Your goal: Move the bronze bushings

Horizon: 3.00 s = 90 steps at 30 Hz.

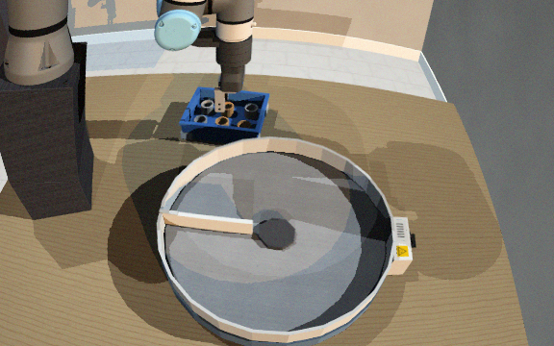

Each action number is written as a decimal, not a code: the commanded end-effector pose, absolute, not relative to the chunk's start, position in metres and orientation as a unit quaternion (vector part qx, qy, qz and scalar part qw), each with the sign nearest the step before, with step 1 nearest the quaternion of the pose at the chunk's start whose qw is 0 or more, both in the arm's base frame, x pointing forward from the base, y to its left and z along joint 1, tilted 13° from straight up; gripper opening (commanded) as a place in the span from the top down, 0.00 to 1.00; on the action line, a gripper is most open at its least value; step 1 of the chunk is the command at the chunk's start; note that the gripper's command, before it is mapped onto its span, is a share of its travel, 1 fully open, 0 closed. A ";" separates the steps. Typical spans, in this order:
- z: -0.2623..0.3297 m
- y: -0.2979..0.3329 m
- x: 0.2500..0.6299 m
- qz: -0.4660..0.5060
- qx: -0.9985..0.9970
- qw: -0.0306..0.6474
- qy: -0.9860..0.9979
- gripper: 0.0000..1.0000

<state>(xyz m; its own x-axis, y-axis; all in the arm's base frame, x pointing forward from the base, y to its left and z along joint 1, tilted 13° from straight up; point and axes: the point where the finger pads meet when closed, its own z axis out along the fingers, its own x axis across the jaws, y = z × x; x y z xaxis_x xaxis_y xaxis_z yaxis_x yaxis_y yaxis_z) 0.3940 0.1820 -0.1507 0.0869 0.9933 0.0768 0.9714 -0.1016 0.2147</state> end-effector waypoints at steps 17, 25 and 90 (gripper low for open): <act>-0.174 0.184 0.400 0.102 0.735 0.055 0.668 0.24; -0.174 0.184 0.400 0.102 0.735 0.055 0.668 0.24; -0.193 0.185 0.405 0.102 0.735 0.055 0.668 0.24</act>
<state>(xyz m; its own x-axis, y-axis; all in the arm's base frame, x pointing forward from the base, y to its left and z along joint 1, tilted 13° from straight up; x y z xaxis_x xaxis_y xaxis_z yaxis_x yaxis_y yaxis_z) 0.4044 0.1848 -0.1934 0.0869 0.9932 0.0770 0.9711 -0.1017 0.2159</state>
